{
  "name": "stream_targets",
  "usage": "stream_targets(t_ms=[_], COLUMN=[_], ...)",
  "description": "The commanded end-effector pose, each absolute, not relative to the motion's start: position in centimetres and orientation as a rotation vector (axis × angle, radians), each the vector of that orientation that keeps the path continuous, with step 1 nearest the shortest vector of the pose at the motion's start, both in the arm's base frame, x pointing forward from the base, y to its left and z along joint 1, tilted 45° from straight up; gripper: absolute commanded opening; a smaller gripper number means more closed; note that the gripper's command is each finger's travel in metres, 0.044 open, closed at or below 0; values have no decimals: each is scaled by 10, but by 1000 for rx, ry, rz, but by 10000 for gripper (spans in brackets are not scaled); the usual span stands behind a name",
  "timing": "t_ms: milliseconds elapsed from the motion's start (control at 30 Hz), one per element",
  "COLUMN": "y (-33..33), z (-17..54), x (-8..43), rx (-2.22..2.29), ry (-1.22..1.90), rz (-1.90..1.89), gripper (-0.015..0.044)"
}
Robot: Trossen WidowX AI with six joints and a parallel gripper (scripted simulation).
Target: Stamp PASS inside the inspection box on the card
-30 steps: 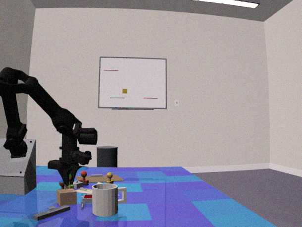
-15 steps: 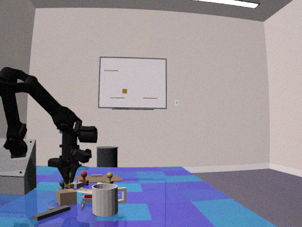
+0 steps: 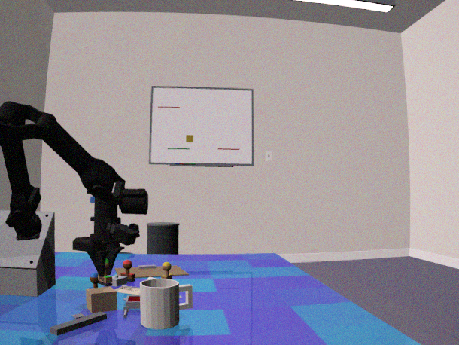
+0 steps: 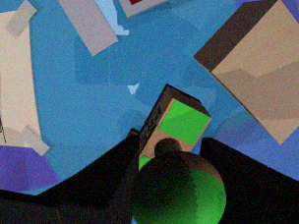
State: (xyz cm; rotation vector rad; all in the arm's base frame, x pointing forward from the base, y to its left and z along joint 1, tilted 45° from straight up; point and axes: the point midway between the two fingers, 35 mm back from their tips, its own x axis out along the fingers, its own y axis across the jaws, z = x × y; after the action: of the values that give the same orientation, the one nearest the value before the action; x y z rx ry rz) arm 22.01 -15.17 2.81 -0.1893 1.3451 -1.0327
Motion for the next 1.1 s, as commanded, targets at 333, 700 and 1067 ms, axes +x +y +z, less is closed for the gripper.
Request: stream_targets(t_ms=[333, 700, 1067], y=[-147, -144, -140], z=[34, 38, 42], x=[222, 222, 222], rx=[-190, -192, -194], ry=[1337, 1338, 1338], rz=[-1039, -1041, -1043], gripper=[0, 0, 0])
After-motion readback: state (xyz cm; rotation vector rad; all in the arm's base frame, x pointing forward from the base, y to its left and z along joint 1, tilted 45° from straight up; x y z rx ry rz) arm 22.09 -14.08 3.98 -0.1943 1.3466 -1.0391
